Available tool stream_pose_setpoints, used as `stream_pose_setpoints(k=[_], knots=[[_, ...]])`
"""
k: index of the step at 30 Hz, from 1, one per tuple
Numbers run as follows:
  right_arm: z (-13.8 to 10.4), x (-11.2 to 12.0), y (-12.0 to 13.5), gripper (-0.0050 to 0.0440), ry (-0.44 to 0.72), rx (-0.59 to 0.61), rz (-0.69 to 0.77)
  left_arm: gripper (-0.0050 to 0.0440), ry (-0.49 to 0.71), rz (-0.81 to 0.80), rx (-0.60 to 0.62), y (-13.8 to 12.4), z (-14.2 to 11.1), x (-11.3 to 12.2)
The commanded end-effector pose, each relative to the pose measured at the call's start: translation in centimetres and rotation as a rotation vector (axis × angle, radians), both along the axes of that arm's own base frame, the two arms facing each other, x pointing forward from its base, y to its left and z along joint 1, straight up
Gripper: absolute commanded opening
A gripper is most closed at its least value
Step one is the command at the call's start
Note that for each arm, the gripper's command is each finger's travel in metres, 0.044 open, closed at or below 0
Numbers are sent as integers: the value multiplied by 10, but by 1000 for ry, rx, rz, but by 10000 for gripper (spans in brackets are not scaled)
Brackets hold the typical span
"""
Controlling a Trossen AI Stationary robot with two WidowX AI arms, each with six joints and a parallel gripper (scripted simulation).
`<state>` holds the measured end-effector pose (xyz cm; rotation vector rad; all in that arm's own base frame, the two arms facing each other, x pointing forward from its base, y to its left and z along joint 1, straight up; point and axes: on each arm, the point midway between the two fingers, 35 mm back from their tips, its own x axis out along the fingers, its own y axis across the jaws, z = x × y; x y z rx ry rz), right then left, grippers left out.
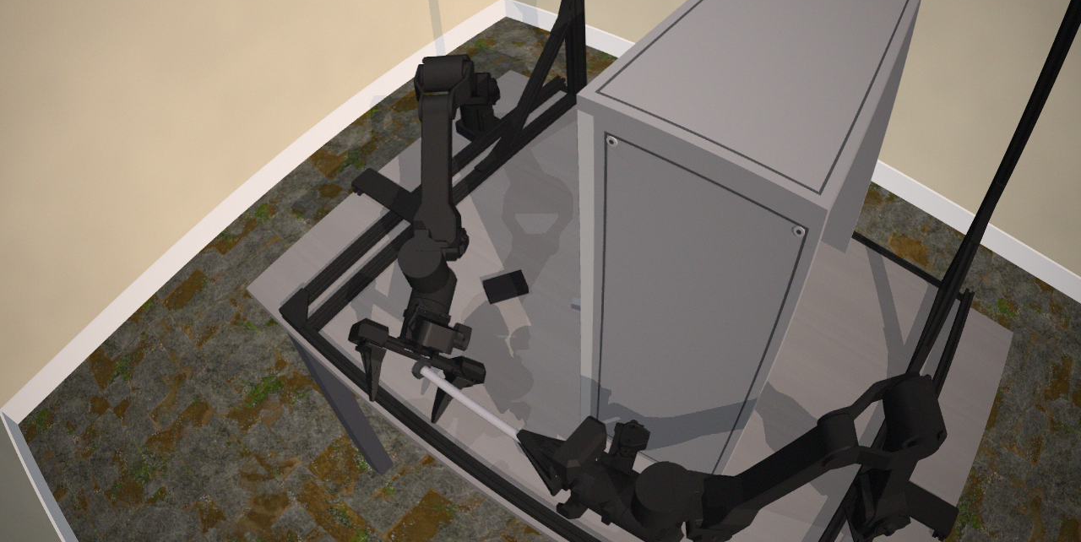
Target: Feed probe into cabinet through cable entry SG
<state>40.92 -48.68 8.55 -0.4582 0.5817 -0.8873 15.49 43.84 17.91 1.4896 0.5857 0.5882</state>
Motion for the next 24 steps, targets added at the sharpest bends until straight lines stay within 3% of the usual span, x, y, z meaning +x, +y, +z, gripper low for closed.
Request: stream_pose_setpoints(k=[1, 15, 18, 24], knots=[[4, 2, -3, 440, -55, 31, 14, 0, 2, 3, 0, 1, -1, 0], [5, 2, -9, 440, -369, 308, 92, 0, 2, 3, 0, 1, -1, 0], [6, 2, -9, 440, -390, 330, 97, 0, 2, 3, 0, 1, -1, 0], [9, 13, -3, 440, -522, 460, 145, 0, 2, 3, 0, 1, -1, 0]])
